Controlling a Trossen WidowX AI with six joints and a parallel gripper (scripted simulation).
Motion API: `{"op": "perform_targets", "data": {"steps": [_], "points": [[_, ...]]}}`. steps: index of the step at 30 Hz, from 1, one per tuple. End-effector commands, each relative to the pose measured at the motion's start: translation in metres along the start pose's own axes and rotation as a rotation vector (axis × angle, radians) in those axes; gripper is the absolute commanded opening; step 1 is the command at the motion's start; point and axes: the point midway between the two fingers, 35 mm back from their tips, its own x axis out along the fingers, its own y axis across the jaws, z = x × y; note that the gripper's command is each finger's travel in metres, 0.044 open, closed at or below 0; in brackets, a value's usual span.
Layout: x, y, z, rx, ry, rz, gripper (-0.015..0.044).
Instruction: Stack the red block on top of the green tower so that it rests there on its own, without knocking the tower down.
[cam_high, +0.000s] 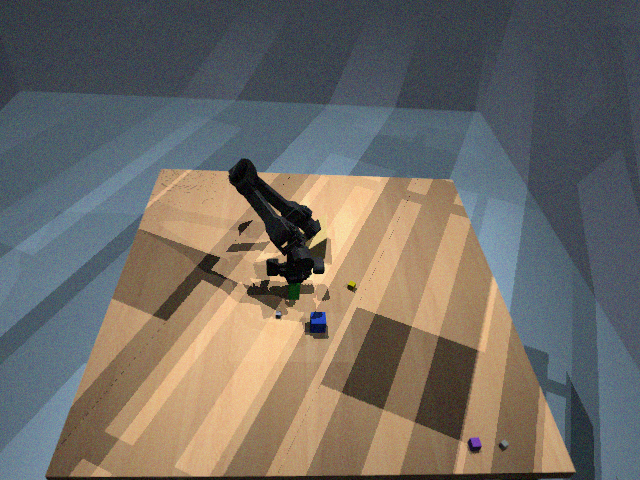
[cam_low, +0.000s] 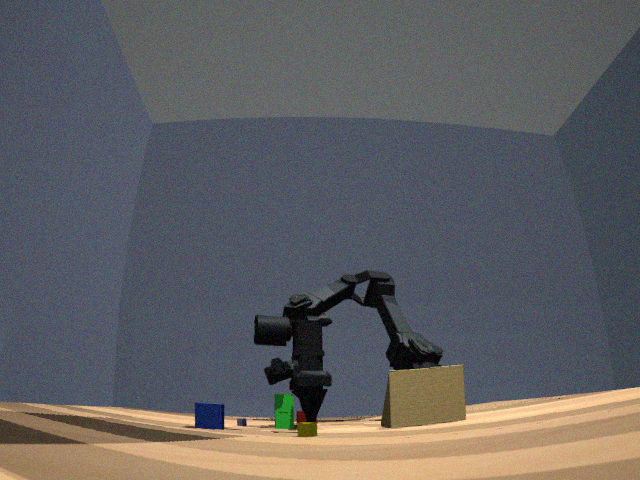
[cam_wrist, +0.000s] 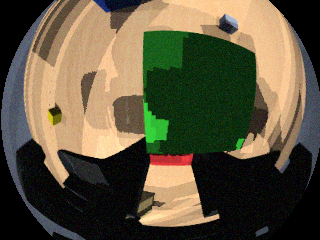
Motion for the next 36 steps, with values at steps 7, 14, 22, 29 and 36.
{"op": "perform_targets", "data": {"steps": [7,14,22,29,36], "points": [[-0.027,0.0,0.001,-0.005,0.001,-0.001,0.0],[-0.061,0.001,0.001,-0.005,0.001,0.0,0.0],[-0.1,0.001,0.001,-0.005,0.002,0.001,0.0],[-0.118,0.001,0.0,-0.006,0.002,0.001,0.0],[-0.119,0.0,0.007,-0.004,0.002,0.001,0.0]]}}
